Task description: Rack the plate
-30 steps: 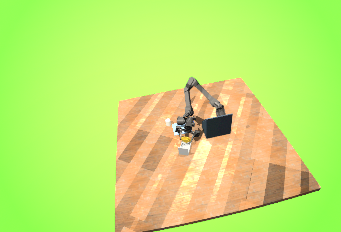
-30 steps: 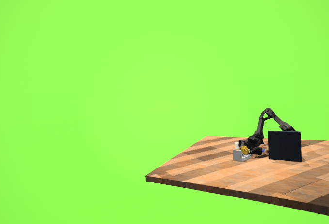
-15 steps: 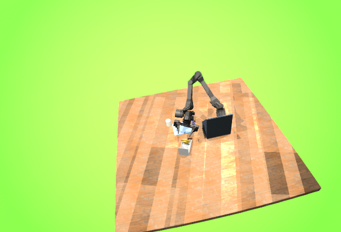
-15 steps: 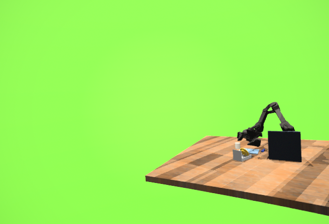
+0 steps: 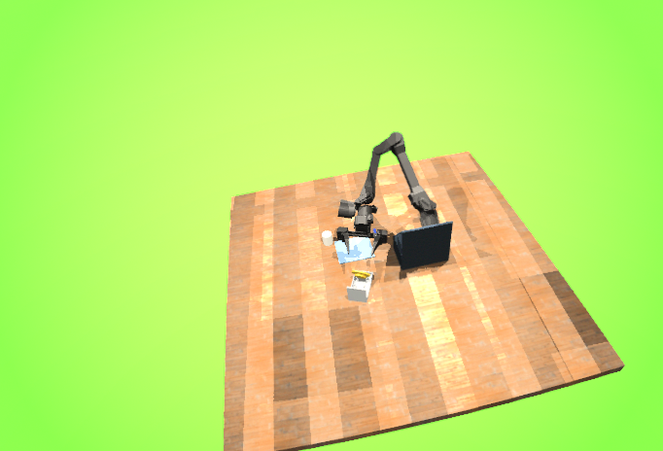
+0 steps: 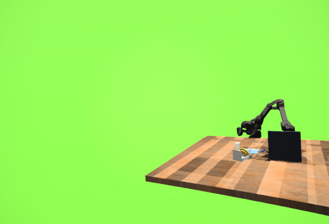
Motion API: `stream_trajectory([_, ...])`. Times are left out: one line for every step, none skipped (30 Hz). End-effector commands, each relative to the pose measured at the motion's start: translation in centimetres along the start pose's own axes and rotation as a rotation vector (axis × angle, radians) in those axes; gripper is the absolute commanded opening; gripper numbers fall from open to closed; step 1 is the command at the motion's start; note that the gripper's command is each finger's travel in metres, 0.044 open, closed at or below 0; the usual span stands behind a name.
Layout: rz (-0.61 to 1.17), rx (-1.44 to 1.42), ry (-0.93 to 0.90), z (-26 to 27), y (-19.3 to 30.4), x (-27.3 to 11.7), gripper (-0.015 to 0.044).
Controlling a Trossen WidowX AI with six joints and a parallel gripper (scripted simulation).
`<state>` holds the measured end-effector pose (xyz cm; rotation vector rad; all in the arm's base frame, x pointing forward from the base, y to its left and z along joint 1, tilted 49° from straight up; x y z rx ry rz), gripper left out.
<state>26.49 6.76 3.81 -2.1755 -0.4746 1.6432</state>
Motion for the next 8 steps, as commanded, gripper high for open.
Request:
stream_trajectory([0.057, 0.098, -0.036, 0.1, -0.49, 0.17, 0.04])
stream_trajectory([0.074, 0.126, -0.046, 0.16, -0.61, 0.2, 0.04])
stream_trajectory([0.091, 0.155, -0.055, 0.23, -0.72, 0.24, 0.04])
stream_trajectory([0.109, 0.182, -0.064, 0.3, -0.84, 0.26, 0.04])
stream_trajectory([0.127, 0.21, -0.073, 0.37, -0.96, 0.28, 0.04])
stream_trajectory([0.146, 0.237, -0.081, 0.44, -1.08, 0.3, 0.04])
stream_trajectory([0.165, 0.264, -0.088, 0.51, -1.2, 0.31, 0.04])
stream_trajectory([0.184, 0.291, -0.094, 0.58, -1.32, 0.32, 0.04])
Point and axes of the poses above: the point midway between the two fingers, 35 mm back from their tips, its own x axis out along the fingers, its own z axis across the jaws, y = z × x, the point moved 7 cm from there along -x, back along the fingers, and after that the axes turned 5 degrees about x, right-handed, at the moved point
